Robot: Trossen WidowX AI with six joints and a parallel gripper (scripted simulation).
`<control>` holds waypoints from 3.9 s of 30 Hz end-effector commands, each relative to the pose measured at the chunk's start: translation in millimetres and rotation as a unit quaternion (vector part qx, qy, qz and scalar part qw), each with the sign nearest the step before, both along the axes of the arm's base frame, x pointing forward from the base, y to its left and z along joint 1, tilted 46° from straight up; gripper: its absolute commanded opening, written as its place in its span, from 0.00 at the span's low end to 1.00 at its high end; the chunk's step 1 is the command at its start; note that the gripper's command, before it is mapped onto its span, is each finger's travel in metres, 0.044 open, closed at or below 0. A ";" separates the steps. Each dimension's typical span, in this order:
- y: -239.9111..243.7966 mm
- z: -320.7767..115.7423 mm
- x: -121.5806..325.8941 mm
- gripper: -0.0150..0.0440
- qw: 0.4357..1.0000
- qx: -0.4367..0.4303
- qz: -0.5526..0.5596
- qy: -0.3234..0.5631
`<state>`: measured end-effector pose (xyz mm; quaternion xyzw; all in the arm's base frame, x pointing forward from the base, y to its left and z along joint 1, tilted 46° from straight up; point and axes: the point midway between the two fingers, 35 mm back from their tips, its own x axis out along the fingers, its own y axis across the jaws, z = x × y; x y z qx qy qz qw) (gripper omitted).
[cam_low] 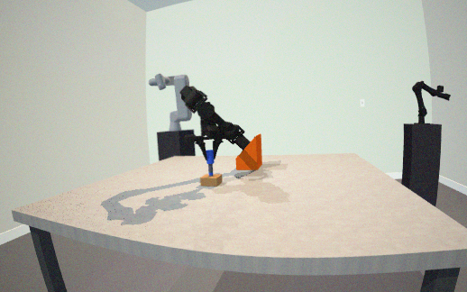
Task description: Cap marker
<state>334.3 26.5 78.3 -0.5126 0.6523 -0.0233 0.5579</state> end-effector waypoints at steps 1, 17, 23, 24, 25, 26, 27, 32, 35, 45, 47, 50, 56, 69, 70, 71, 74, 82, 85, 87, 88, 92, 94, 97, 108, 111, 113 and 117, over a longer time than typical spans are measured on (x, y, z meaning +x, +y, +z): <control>-5.4 -4.7 1.1 0.25 1.000 -0.003 0.003 0.001; -21.3 -19.2 3.4 0.25 1.000 -0.004 0.003 0.001; -21.4 -19.3 3.4 0.25 1.000 -0.004 0.003 0.001; -21.4 -19.3 3.4 0.25 1.000 -0.004 0.003 0.001; -20.8 -19.2 3.0 0.30 1.000 -0.002 0.000 0.000; -20.8 -19.2 3.0 0.34 1.000 -0.002 0.000 0.000; -20.8 -19.2 3.0 0.39 1.000 -0.002 0.000 0.000; -20.8 -19.2 3.0 0.61 1.000 -0.002 0.000 0.000; -20.8 -19.2 3.0 0.74 1.000 -0.002 0.000 0.000; -4.7 -5.0 1.7 1.00 1.000 0.000 0.000 0.000; 17.4 16.7 -3.0 1.00 1.000 0.000 0.000 0.001; 32.0 32.6 -8.2 1.00 1.000 -0.001 0.000 0.001; 31.4 31.9 -8.0 0.91 1.000 0.004 -0.022 -0.021; 26.1 26.4 -6.6 0.33 0.958 0.040 -0.200 -0.200; 26.1 26.4 -6.6 0.29 0.958 0.040 -0.200 -0.200; 26.1 26.4 -6.6 0.25 0.958 0.040 -0.200 -0.200; 26.1 26.4 -6.6 0.25 0.958 0.040 -0.200 -0.200; 26.1 26.4 -6.6 0.25 0.958 0.040 -0.200 -0.200; 25.1 25.4 -6.4 0.25 0.958 0.040 -0.200 -0.200; 23.8 24.0 -6.0 0.25 0.958 0.040 -0.200 -0.200; 22.9 23.1 -5.8 0.25 0.958 0.040 -0.200 -0.200; 18.8 19.1 -5.0 0.25 0.958 0.040 -0.200 -0.200; 16.9 17.1 -4.5 0.25 0.958 0.040 -0.200 -0.200; 14.0 14.3 -3.9 0.25 0.958 0.040 -0.200 -0.200; 3.7 4.1 -1.7 0.25 0.958 0.040 -0.200 -0.200; 0.8 1.3 -1.1 0.25 0.958 0.039 -0.200 -0.200; -1.3 -0.8 -0.7 0.25 0.958 0.039 -0.200 -0.200; -2.7 -1.9 1.7 0.25 0.958 0.039 -0.200 -0.200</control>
